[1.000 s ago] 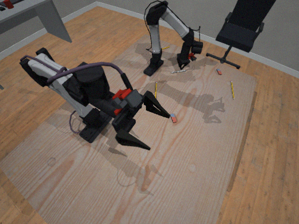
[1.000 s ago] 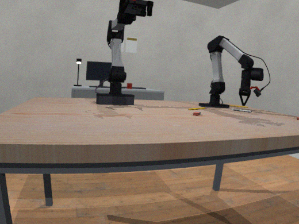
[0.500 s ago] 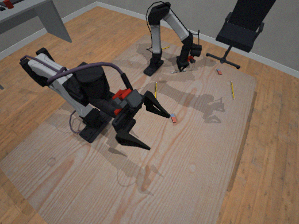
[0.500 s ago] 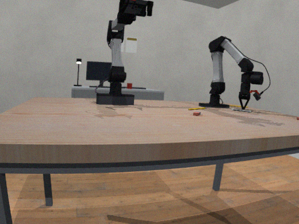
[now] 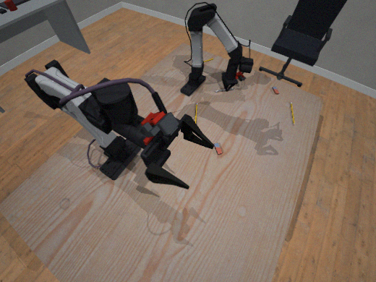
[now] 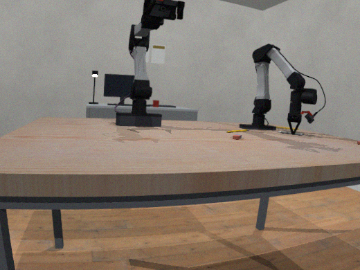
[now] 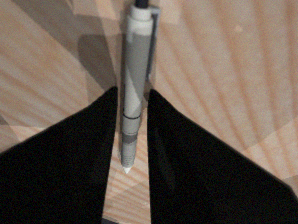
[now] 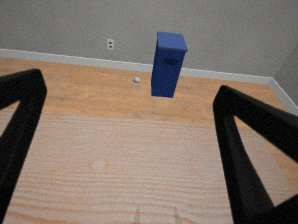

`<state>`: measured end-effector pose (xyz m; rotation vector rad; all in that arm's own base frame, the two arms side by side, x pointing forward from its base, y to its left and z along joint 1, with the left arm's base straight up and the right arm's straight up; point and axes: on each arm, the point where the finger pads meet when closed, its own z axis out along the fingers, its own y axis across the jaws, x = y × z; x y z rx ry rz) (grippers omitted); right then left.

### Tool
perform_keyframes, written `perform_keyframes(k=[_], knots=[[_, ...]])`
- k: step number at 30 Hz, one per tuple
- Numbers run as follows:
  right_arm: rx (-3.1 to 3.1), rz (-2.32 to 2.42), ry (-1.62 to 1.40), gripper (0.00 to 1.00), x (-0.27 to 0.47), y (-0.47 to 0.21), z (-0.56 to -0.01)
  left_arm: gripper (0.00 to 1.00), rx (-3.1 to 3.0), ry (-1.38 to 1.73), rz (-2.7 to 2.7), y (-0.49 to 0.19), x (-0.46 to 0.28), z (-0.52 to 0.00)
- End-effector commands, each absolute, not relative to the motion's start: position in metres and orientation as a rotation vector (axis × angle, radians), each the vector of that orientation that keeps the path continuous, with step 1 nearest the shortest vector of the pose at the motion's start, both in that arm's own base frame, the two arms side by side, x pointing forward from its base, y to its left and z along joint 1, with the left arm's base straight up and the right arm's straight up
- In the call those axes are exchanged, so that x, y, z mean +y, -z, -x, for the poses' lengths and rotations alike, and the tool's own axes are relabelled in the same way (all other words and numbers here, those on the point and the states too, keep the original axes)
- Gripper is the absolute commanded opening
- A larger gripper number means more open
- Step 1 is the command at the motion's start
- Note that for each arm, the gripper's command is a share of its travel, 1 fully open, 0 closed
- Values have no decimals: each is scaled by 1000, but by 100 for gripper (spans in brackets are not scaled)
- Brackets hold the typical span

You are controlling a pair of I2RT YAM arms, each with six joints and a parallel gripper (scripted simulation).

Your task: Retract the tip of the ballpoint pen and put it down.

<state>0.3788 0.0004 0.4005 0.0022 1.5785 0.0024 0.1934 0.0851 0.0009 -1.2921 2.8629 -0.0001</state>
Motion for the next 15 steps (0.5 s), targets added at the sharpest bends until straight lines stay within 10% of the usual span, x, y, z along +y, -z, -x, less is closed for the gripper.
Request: perform_keyframes(k=[1,15], knots=[[1584,7,-5,100,2,-397,-377,20,2847,-10,1282,-2,87,-199],[1584,7,-5,100,2,-397,-377,18,2847,-10,1282,-2,87,-199]])
